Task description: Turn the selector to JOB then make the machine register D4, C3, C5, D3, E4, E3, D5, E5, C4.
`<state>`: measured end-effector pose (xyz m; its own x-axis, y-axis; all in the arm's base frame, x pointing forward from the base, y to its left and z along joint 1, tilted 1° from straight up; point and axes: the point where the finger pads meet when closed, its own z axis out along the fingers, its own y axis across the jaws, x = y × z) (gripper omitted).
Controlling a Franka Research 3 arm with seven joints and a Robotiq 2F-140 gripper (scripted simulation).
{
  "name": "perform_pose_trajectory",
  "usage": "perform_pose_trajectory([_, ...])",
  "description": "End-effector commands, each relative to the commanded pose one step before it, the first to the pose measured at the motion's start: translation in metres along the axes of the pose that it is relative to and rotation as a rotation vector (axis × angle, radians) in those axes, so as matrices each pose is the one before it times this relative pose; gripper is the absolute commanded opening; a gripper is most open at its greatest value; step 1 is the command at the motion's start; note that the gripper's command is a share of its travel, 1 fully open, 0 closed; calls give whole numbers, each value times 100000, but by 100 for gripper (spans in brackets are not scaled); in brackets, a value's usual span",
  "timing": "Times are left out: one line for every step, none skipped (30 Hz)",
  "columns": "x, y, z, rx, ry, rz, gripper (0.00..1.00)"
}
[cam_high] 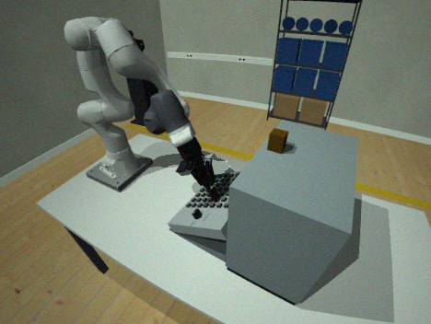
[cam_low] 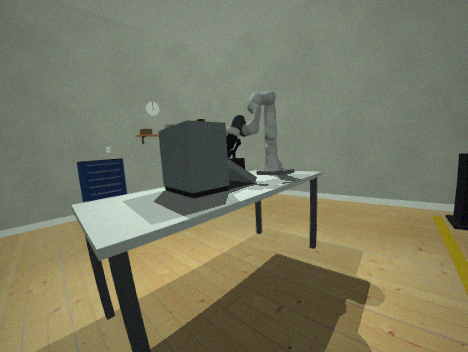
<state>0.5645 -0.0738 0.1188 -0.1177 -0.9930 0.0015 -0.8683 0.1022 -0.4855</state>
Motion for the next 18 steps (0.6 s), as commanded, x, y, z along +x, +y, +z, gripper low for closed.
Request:
perform_pose_trajectory([-19, -176, 6, 430, -32, 473, 10])
perform_pose_trajectory([0, 0, 0, 0, 0, 0, 10])
perform_pose_trajectory([0, 0, 0, 0, 0, 0, 10])
perform_pose_trajectory([0, 0, 0, 0, 0, 0, 10])
perform_pose_trajectory([0, 0, 0, 0, 0, 0, 10])
perform_pose_trajectory([0, 0, 0, 0, 0, 0, 10])
perform_pose_trajectory([0, 0, 0, 0, 0, 0, 10])
perform_pose_trajectory([0, 0, 0, 0, 0, 0, 10])
perform_pose_trajectory([0, 0, 0, 0, 0, 0, 10])
perform_pose_trajectory([0, 0, 0, 0, 0, 0, 10])
perform_pose_trajectory([0, 0, -1, 0, 0, 0, 10])
perform_pose_trajectory([0, 0, -5, 0, 0, 0, 10])
perform_pose_trajectory([0, 0, -12, 0, 0, 0, 10])
perform_pose_trajectory([0, 0, -21, 0, 1, 0, 10])
perform_pose_trajectory([0, 0, -33, 0, 1, 0, 10])
perform_pose_trajectory([0, 0, -46, 0, 1, 0, 10])
perform_pose_trajectory([0, 0, -60, 0, 1, 0, 10])
perform_pose_trajectory([0, 0, -75, 0, 0, 0, 10])
